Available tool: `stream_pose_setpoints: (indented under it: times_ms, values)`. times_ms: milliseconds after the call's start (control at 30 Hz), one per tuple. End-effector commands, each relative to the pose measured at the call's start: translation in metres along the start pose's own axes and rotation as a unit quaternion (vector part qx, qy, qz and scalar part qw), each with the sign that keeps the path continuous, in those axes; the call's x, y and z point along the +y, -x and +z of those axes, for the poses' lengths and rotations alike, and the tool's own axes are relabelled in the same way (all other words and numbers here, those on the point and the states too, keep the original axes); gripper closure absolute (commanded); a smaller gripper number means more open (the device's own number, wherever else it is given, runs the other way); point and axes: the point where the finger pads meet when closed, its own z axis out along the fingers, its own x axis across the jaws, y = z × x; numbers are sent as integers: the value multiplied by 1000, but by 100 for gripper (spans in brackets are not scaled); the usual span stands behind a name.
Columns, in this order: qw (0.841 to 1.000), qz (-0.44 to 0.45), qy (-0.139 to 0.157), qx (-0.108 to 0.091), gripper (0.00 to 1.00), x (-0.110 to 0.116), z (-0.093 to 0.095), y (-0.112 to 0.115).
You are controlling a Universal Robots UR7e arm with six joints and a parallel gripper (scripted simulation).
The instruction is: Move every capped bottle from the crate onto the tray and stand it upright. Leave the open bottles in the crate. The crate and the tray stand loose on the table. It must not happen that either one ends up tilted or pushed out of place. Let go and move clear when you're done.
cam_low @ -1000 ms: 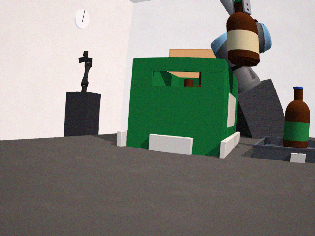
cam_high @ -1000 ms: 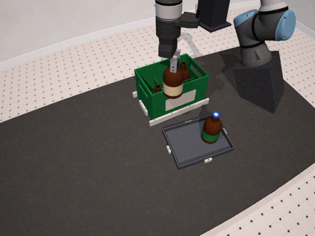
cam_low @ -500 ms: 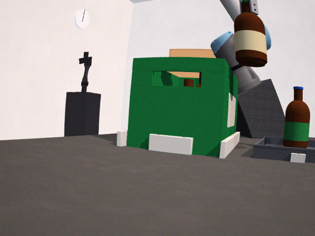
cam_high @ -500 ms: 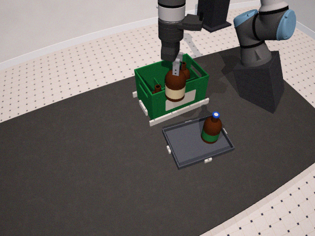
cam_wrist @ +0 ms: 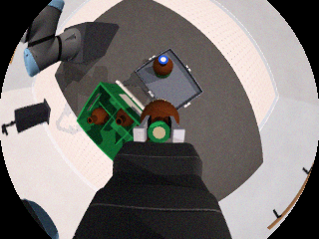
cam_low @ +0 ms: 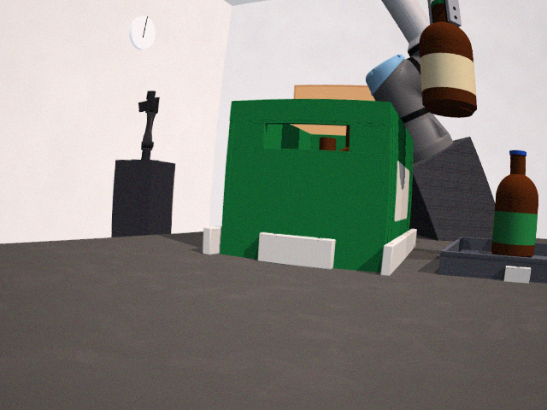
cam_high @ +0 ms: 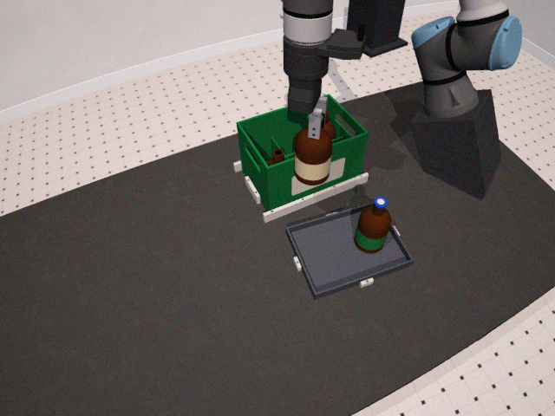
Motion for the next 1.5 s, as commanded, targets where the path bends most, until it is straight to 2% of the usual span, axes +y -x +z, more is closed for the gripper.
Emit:
stream_pose_setpoints:
  times_ms: [0,133,600,700,1167,1267,1467]
  values:
    - [1000,0,0,0,100,-9,-1,-11]
    - [1000,0,0,0,100,-6,0,-7]
    - [1000,0,0,0,100,-25,-1,-28]
    - [1000,0,0,0,100,-21,0,-23]
    - [1000,0,0,0,100,-40,-1,-44]
    - [1000,0,0,0,100,-36,0,-38]
    - [1000,0,0,0,100,-44,-1,-47]
